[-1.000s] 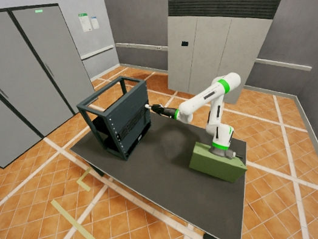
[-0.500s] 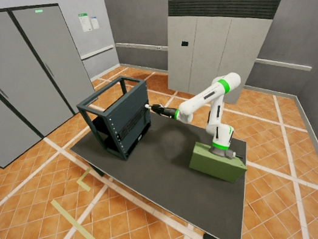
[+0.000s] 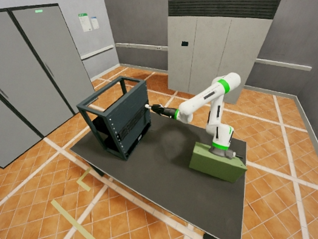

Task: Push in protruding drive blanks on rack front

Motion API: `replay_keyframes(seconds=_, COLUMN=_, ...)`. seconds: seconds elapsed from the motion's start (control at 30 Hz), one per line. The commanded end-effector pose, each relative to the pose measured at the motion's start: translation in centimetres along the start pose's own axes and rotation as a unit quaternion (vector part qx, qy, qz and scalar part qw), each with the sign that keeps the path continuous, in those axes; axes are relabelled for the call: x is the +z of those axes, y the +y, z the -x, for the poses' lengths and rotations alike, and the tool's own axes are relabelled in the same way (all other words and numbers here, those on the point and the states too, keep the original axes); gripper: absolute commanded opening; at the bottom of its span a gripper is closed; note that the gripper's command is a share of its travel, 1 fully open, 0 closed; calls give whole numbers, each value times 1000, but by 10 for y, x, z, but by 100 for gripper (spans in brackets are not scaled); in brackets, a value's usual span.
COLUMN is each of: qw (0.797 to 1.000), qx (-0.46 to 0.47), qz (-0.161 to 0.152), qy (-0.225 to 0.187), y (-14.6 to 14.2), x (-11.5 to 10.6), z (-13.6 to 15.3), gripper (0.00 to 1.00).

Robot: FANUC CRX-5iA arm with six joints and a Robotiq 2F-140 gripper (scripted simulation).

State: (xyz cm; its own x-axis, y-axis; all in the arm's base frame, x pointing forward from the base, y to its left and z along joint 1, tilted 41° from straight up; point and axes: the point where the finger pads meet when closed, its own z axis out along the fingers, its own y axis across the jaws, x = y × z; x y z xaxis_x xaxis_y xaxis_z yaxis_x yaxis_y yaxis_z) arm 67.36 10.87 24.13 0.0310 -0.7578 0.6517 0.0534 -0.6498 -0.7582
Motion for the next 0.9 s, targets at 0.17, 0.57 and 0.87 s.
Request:
replay_keyframes(seconds=0.17, qw=1000, qx=0, qz=-1, qy=0, y=-1, x=0, z=0, gripper=10)
replay_keyframes(seconds=0.57, qw=1000, qx=0, qz=-1, qy=0, y=-1, x=0, z=0, gripper=10)
replay_keyframes(seconds=0.87, qw=1000, qx=0, qz=-1, qy=0, y=-1, x=-8, z=0, gripper=10)
